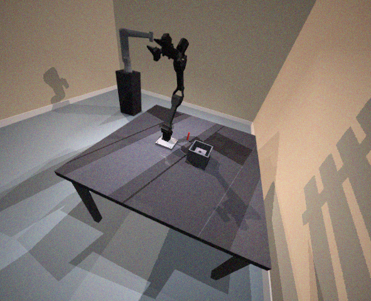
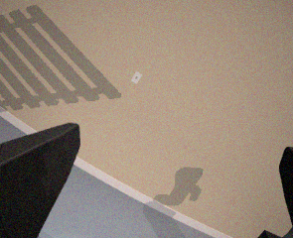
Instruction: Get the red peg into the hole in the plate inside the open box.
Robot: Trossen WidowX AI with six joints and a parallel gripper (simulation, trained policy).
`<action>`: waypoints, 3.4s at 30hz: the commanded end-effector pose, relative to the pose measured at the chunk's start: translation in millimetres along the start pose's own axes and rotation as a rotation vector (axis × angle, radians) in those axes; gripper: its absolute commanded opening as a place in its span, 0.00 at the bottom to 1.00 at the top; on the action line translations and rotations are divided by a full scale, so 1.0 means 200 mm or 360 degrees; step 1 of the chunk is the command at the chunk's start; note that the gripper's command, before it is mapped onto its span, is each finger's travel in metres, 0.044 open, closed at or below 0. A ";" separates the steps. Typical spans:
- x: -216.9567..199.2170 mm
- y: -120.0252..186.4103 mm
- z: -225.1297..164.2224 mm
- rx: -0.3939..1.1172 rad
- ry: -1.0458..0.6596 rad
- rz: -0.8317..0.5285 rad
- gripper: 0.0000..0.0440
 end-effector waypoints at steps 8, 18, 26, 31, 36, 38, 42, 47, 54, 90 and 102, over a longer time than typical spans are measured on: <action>0.34 0.04 0.07 -0.0182 0.0096 0.0319 1.00; 0.85 0.25 0.08 -0.0379 0.0235 0.0825 1.00; 1.15 0.53 0.02 -0.0515 0.0343 0.1233 1.00; 1.29 0.74 -0.05 -0.0588 0.0404 0.1491 1.00; 1.39 0.96 -0.14 -0.0647 0.0459 0.1752 1.00; 1.42 1.04 -0.18 -0.0665 0.0479 0.1858 1.00; 1.45 1.22 -0.27 -0.0691 0.0519 0.2070 1.00; 1.45 1.44 -0.41 -0.0699 0.0571 0.2336 1.00; 1.38 1.72 -0.63 -0.0656 0.0659 0.2703 1.00; 0.61 2.01 -2.00 0.0356 0.1660 0.3296 1.00; 0.52 1.99 -2.36 0.0654 0.1769 0.3099 1.00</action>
Point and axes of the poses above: the point midway between the two fingers, 35 mm back from their tips, its own y axis back along the fingers, its own x axis across the jaws, z = x × y, the point moved 1 cm from there along y, back along the fingers, and after that the axes turned 3 degrees about -y, right-handed, at the moved point
